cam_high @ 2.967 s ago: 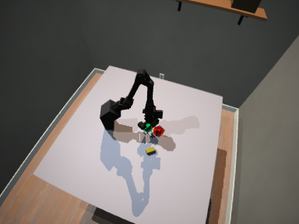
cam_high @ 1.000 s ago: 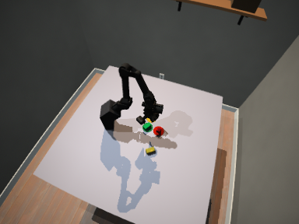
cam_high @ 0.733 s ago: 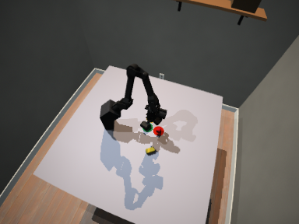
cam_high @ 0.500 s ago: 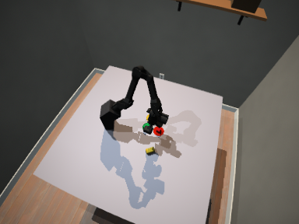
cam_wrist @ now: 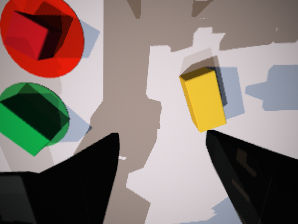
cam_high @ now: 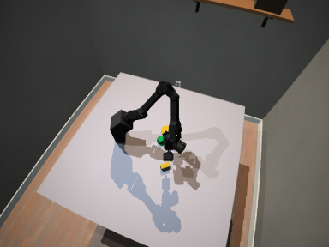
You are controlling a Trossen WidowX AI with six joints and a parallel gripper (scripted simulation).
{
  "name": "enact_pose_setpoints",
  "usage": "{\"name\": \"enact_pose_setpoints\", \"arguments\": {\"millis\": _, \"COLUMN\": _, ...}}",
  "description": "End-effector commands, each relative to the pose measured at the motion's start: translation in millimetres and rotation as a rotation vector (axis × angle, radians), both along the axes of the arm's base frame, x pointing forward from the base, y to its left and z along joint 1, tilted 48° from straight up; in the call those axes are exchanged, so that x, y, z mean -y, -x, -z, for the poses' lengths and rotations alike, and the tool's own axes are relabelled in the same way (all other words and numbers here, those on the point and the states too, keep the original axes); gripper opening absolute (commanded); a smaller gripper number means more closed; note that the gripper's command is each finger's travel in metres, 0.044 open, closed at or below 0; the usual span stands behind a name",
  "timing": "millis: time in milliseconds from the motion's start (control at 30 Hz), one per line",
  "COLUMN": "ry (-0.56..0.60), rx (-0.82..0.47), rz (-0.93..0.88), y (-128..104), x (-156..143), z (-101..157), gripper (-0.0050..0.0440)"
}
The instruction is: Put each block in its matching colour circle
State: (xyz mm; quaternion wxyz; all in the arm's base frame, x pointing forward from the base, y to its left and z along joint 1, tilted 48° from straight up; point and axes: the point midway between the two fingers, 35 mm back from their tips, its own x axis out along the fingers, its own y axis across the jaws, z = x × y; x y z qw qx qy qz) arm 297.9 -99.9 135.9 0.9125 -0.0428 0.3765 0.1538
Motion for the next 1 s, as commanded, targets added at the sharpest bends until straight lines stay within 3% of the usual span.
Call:
{"name": "enact_pose_setpoints", "arguments": {"millis": 0, "ry": 0.083, "rx": 0.051, "rz": -0.117, "y": -7, "x": 17, "z": -6, "gripper": 0.0265}}
{"name": "enact_pose_setpoints", "arguments": {"millis": 267, "ry": 0.215, "rx": 0.133, "rz": -0.243, "y": -11, "x": 64, "z": 2, "gripper": 0.0265}}
{"name": "enact_pose_setpoints", "arguments": {"millis": 533, "ry": 0.213, "rx": 0.132, "rz": -0.247, "y": -12, "x": 63, "z": 4, "gripper": 0.0265}}
{"name": "enact_pose_setpoints", "arguments": {"millis": 733, "ry": 0.204, "rx": 0.118, "rz": -0.242, "y": -48, "x": 46, "z": 45, "gripper": 0.0265}}
{"name": "enact_pose_setpoints", "arguments": {"millis": 967, "ry": 0.212, "rx": 0.127, "rz": -0.241, "y": -53, "x": 45, "z": 45, "gripper": 0.0265}}
